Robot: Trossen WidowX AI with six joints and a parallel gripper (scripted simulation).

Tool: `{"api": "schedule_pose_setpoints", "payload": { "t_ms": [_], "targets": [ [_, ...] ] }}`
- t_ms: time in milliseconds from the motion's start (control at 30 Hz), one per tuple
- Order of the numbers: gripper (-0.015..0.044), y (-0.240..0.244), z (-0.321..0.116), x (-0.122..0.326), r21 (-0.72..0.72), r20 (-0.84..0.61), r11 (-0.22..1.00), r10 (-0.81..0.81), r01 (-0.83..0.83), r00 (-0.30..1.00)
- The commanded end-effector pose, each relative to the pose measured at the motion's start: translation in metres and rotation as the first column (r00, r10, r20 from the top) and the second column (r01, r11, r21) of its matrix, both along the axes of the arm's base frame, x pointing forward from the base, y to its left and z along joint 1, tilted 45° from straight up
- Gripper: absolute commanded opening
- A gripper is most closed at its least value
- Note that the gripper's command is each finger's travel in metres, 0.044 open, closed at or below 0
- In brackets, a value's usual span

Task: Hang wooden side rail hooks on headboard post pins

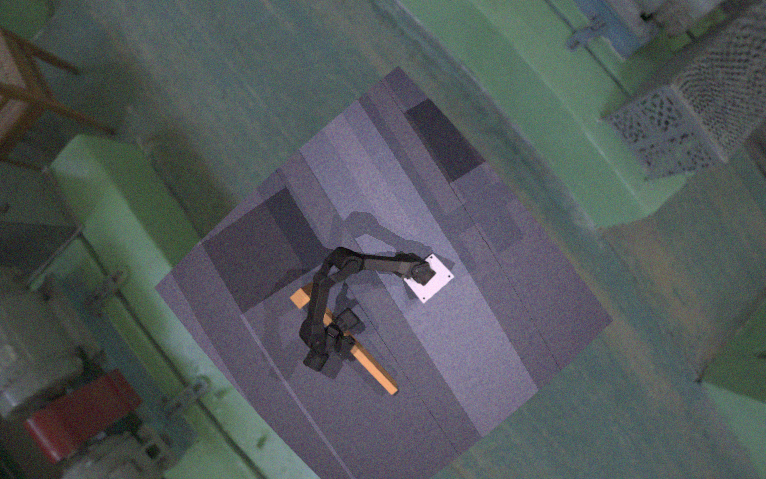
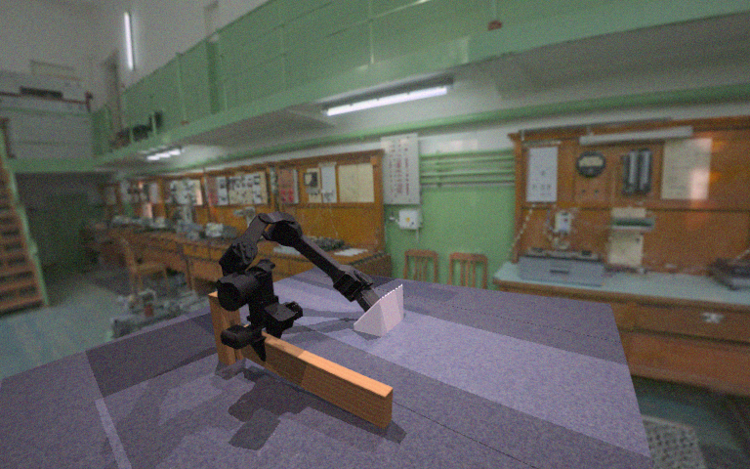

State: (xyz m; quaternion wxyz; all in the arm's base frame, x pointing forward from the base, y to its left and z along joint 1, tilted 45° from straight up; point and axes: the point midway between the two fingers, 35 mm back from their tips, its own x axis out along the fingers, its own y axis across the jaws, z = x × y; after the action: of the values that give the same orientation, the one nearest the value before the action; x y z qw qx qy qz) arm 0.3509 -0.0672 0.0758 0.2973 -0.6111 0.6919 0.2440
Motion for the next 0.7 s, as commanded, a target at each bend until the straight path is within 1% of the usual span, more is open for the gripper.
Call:
{"api": "schedule_pose_setpoints", "payload": {
  "t_ms": [0, 667],
  "targets": [
    [0.0, 0.0012, 0.004, 0.0008, -0.001, 0.008, 1.0, 0.006, -0.006, 1.0],
    [0.0, -0.0008, 0.0051, 0.0009, -0.001, 0.008, 1.0, 0.006, -0.006, 1.0]
  ]
}}
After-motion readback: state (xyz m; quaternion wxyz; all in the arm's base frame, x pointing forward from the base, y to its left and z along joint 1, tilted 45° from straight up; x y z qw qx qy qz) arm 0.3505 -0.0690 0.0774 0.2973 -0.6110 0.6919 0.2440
